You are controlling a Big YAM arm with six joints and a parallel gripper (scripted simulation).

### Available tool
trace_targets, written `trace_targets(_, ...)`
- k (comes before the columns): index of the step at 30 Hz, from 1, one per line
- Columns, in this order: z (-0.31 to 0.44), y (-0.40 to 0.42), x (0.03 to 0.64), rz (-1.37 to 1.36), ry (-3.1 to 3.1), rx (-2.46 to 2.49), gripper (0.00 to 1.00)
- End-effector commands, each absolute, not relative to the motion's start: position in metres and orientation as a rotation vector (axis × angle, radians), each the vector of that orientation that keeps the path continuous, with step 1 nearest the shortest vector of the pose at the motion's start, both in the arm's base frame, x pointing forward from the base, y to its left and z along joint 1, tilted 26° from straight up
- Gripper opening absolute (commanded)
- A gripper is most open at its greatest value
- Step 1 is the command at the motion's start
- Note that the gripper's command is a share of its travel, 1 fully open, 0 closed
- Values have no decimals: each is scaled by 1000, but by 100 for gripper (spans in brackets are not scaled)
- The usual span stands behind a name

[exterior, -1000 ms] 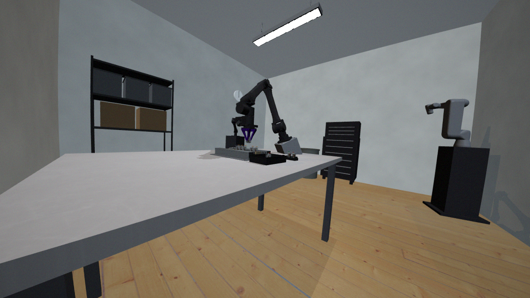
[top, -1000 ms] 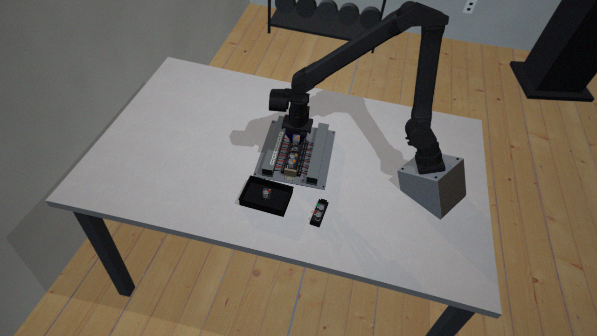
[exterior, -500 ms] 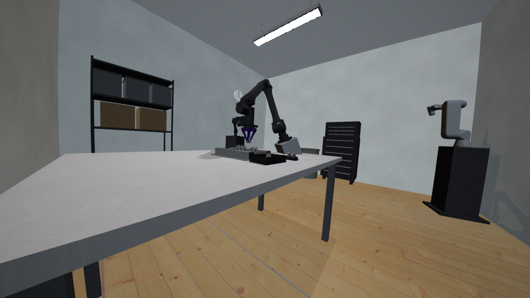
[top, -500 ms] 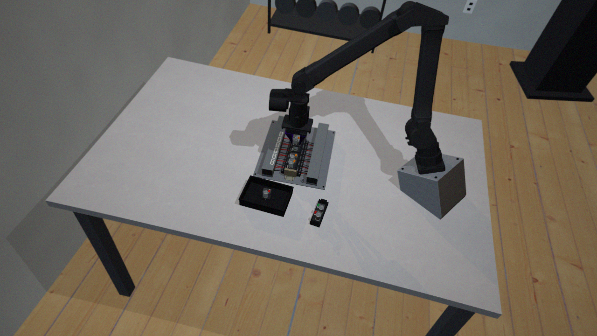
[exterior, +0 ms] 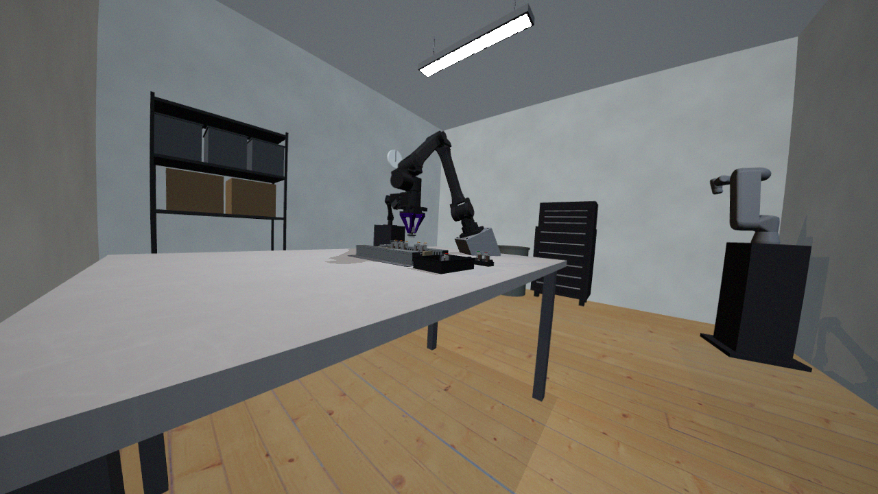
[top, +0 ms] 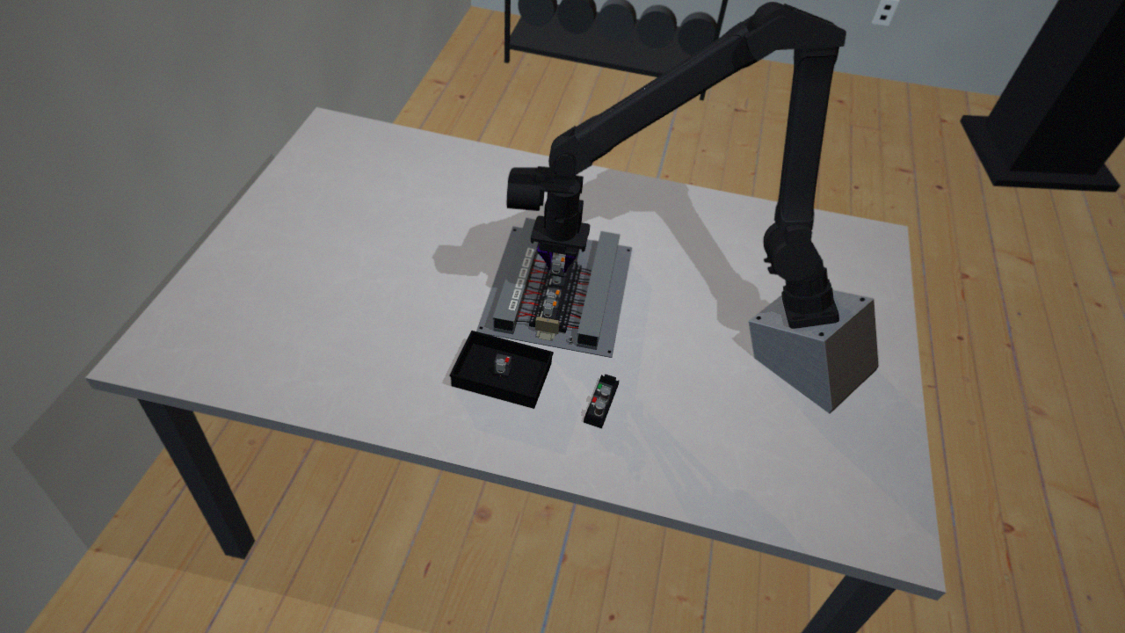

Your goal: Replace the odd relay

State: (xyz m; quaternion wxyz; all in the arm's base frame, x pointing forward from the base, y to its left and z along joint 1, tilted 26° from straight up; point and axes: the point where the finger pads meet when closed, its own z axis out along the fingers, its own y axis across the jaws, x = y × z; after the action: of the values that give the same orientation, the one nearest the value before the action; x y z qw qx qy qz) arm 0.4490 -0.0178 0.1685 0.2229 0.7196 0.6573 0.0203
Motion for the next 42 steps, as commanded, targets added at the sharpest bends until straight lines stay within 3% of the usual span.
trace_targets(1, 185, -20, 461, 103, 1792, 1964, 0)
trace_targets(42, 154, -28, 462, 66, 1807, 1979, 0)
